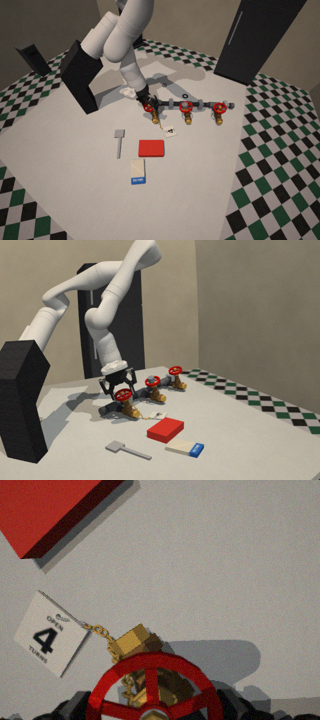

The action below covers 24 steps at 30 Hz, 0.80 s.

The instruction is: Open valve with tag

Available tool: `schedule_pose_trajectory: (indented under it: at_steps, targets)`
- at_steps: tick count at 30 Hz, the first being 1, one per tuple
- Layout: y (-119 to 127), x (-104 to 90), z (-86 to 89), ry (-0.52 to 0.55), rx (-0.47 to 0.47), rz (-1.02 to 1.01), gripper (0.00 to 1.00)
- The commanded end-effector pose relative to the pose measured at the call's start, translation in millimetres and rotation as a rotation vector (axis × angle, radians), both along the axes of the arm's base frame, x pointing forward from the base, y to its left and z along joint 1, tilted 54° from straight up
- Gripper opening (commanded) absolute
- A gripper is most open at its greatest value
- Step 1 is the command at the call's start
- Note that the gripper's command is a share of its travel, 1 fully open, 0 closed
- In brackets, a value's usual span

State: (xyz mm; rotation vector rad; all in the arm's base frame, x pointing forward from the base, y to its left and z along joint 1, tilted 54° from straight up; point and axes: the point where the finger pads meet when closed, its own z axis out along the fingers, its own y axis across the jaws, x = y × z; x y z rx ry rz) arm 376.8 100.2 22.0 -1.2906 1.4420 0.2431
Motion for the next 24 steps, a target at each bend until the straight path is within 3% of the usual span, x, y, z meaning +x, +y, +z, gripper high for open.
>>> schedule_pose_trajectory:
  at_steps: [1,2,3,24]
  targets:
    - [2.7,-0.6,3.8,-0.011,0.000,0.006,0.75]
    - [2.7,-0.6,3.8,-0.011,0.000,0.006,0.75]
    - [2.7,-0.6,3.8,-0.011,0.000,0.006,1.00]
    - [2.7,-0.6,3.8,-0.011,0.000,0.006,1.00]
